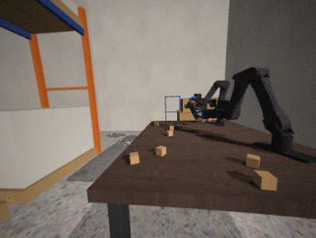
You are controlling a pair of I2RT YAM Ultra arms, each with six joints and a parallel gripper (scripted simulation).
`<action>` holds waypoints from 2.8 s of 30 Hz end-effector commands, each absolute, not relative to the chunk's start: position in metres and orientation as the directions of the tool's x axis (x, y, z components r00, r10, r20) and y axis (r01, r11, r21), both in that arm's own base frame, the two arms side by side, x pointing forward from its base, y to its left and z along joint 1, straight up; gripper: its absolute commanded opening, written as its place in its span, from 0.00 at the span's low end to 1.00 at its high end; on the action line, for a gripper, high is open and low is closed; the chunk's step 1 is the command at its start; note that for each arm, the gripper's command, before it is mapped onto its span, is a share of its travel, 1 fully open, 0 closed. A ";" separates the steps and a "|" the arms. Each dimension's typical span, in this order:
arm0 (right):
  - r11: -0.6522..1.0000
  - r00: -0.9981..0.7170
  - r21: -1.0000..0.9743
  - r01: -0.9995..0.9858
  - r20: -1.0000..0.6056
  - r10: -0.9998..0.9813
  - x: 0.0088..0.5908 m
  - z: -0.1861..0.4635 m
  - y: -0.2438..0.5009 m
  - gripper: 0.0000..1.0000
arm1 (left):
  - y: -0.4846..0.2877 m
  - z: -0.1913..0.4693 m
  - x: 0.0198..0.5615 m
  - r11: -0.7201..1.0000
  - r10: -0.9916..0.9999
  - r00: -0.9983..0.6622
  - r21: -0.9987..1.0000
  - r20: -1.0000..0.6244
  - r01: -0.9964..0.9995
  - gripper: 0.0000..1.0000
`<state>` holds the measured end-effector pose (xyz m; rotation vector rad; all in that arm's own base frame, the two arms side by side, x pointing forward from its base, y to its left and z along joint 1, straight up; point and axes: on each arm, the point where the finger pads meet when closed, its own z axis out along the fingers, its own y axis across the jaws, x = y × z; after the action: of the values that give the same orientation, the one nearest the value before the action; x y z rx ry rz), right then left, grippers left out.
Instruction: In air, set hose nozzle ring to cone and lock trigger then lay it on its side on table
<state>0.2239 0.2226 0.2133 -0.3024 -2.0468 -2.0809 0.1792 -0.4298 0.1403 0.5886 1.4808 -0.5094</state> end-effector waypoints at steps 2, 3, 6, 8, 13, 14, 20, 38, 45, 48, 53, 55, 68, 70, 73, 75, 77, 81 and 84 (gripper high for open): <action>-0.020 -0.965 0.965 0.260 0.259 -0.029 0.220 0.217 0.220 0.87 | -0.435 0.186 0.181 0.760 -0.119 0.049 -0.059 -0.992 0.647 0.36; -0.021 -0.965 0.965 0.260 0.259 -0.027 0.220 0.217 0.219 0.87 | -0.435 0.186 0.181 0.760 -0.119 0.049 -0.059 -0.992 0.647 0.36; -0.018 -0.961 0.961 0.277 0.277 -0.027 0.218 0.213 0.219 0.87 | -0.435 0.186 0.181 0.760 -0.119 0.049 -0.059 -0.992 0.647 0.36; -0.015 -0.956 0.956 0.291 0.291 -0.028 0.215 0.209 0.219 0.87 | -0.435 0.186 0.181 0.760 -0.119 0.049 -0.059 -0.992 0.647 0.36; -0.021 -0.966 0.966 0.257 0.256 -0.034 0.220 0.219 0.221 0.87 | -0.435 0.186 0.181 0.760 -0.119 0.049 -0.059 -0.992 0.647 0.36; -0.021 -0.966 0.966 0.257 0.256 -0.034 0.220 0.219 0.221 0.87 | -0.435 0.186 0.181 0.760 -0.119 0.049 -0.059 -0.992 0.647 0.36; -0.025 -0.966 0.966 0.257 0.256 -0.027 0.217 0.219 0.220 0.87 | -0.435 0.186 0.181 0.760 -0.119 0.049 -0.059 -0.992 0.647 0.36; -0.028 -0.976 0.976 0.218 0.217 -0.033 0.219 0.225 0.222 0.37 | -0.435 0.186 0.181 0.760 -0.119 0.049 -0.059 -0.992 0.647 0.36; -0.027 -0.976 0.976 0.217 0.217 -0.034 0.219 0.226 0.223 0.37 | -0.435 0.186 0.181 0.760 -0.119 0.049 -0.059 -0.992 0.647 0.36; -0.026 -0.975 0.975 0.218 0.217 -0.035 0.219 0.226 0.223 0.37 | -0.435 0.186 0.181 0.760 -0.119 0.049 -0.059 -0.992 0.647 0.36; -0.035 -0.983 0.983 0.180 0.179 -0.037 0.222 0.238 0.225 0.37 | -0.435 0.186 0.181 0.760 -0.119 0.049 -0.059 -0.992 0.647 0.36; -0.033 -0.979 0.979 0.203 0.202 -0.029 0.225 0.238 0.225 0.37 | -0.435 0.186 0.181 0.760 -0.119 0.049 -0.059 -0.992 0.647 0.36; -0.027 -0.968 0.968 0.249 0.250 0.020 0.251 0.263 0.241 0.37 | -0.435 0.186 0.181 0.760 -0.119 0.049 -0.059 -0.992 0.647 0.36; -0.021 -0.961 0.962 0.272 0.273 0.033 0.257 0.270 0.246 0.37 | -0.435 0.186 0.181 0.760 -0.119 0.049 -0.059 -0.992 0.647 0.36; -0.014 -0.955 0.956 0.291 0.292 0.050 0.265 0.282 0.253 0.37 | -0.435 0.186 0.181 0.760 -0.119 0.049 -0.059 -0.992 0.647 0.36; -0.002 -0.944 0.946 0.323 0.323 0.062 0.267 0.282 0.257 0.37 | -0.435 0.186 0.181 0.760 -0.119 0.049 -0.059 -0.992 0.647 0.36; -0.006 -0.951 0.954 0.301 0.301 0.069 0.271 0.303 0.262 0.37 | -0.435 0.186 0.181 0.760 -0.119 0.049 -0.059 -0.992 0.647 0.36; 0.023 -0.929 0.933 0.360 0.356 0.097 0.271 0.303 0.269 0.37 | -0.435 0.186 0.181 0.760 -0.119 0.049 -0.059 -0.992 0.647 0.36; 0.012 -0.943 0.947 0.322 0.319 0.099 0.274 0.327 0.272 0.37 | -0.435 0.186 0.181 0.760 -0.119 0.049 -0.059 -0.992 0.647 0.36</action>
<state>0.2680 0.2670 0.2956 -0.4379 -2.0282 -2.0508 0.1792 -0.4298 0.1403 0.5886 1.4808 -0.5094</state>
